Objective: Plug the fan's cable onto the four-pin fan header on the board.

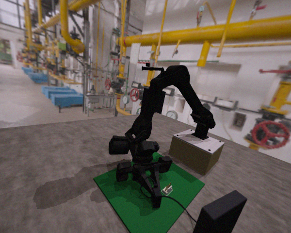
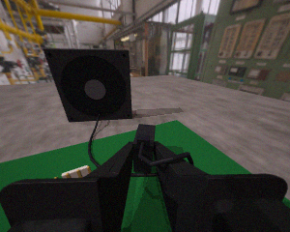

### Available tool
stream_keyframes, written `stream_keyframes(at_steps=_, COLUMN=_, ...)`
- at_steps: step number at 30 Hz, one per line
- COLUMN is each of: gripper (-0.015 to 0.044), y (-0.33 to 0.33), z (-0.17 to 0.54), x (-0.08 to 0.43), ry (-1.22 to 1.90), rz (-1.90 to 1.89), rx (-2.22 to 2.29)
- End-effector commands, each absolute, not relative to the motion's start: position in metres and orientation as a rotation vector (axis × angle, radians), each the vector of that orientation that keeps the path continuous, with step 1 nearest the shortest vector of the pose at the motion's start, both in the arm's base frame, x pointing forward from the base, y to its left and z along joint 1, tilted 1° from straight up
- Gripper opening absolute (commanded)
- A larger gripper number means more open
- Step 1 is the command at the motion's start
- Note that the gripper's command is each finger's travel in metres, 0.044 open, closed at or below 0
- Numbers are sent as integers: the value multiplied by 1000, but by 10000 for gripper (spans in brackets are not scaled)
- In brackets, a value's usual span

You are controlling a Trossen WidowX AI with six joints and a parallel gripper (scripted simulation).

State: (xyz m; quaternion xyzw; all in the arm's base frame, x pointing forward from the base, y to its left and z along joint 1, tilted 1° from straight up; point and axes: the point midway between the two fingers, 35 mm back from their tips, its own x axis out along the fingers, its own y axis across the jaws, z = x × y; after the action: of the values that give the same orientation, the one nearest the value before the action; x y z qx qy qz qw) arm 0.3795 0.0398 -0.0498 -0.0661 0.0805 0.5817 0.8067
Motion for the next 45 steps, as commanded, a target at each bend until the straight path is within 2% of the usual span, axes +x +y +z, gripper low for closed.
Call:
stream_keyframes(at_steps=1, gripper=0, y=40, z=-50, x=379, ry=173, rz=1245, rx=-141)
stream_keyframes(at_steps=30, gripper=0, y=40, z=-50, x=379, ry=173, rz=1245, rx=-141)
stream_keyframes(at_steps=35, gripper=131, y=40, z=-50, x=379, ry=172, rz=1245, rx=-141)
stream_keyframes(at_steps=45, gripper=140, y=40, z=-50, x=379, ry=172, rz=1245, rx=-141)
